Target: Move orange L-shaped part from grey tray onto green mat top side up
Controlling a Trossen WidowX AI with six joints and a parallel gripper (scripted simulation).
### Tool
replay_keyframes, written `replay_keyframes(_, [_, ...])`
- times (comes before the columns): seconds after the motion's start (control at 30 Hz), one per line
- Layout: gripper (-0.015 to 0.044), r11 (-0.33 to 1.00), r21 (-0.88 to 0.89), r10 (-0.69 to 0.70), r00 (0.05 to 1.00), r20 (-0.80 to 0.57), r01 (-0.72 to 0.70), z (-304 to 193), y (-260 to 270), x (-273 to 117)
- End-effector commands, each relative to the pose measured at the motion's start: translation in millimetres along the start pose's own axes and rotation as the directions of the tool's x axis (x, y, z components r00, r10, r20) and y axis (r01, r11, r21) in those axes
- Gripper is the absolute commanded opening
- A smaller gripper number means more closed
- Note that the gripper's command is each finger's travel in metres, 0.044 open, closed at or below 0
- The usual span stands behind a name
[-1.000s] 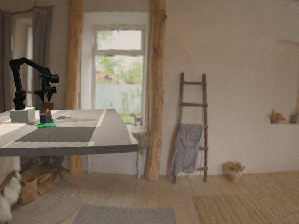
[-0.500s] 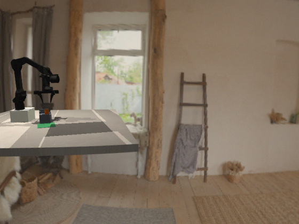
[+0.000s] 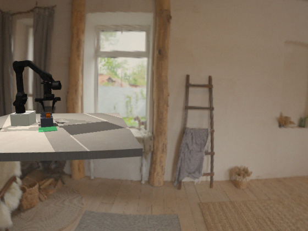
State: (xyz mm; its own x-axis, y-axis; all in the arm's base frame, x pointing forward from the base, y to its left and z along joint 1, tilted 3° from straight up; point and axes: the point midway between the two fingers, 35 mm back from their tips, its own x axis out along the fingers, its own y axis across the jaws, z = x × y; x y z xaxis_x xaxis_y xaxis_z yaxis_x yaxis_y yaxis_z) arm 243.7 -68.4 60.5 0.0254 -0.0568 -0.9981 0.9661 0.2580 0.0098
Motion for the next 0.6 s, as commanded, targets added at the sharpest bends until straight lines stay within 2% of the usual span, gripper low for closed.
replay_keyframes(0.0, [0.0280,1.000,0.004,-0.010,1.000,-0.002,0.010,-0.4,-1.6,9.1])
replay_keyframes(0.57, [0.0280,1.000,0.004,-0.010,1.000,-0.002,0.010,-0.6,-2.3,36.7])
